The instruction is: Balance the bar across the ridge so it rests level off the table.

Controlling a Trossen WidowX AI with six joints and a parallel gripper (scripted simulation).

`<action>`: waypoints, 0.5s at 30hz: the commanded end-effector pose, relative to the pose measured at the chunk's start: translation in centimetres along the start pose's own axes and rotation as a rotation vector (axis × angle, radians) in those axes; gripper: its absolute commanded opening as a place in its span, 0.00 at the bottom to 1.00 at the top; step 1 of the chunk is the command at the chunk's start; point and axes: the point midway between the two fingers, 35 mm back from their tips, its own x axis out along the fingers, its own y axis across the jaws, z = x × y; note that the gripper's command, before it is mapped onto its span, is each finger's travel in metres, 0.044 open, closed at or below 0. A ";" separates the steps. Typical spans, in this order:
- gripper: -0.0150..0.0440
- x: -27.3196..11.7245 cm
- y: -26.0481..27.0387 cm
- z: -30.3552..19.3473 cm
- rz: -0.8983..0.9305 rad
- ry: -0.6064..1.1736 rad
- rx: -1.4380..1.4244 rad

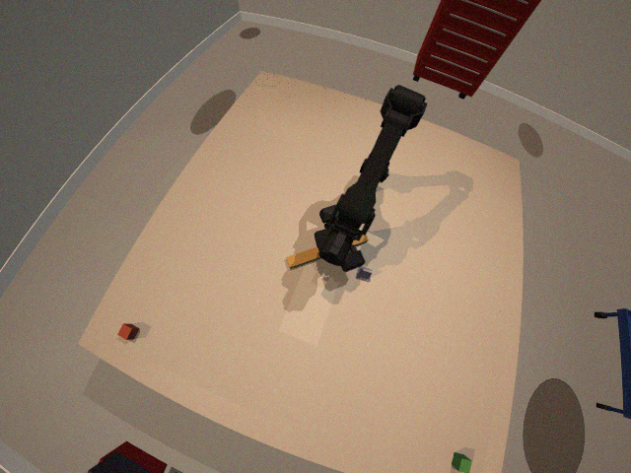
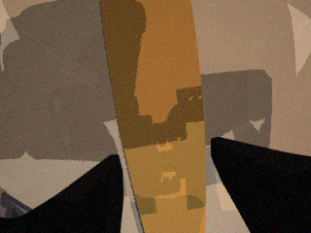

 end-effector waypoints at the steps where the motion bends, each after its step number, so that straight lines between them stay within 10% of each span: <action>1: 0.51 0.0 0.0 0.0 0.000 0.000 0.000; 15: 0.25 -1.9 0.2 0.2 0.001 0.000 0.001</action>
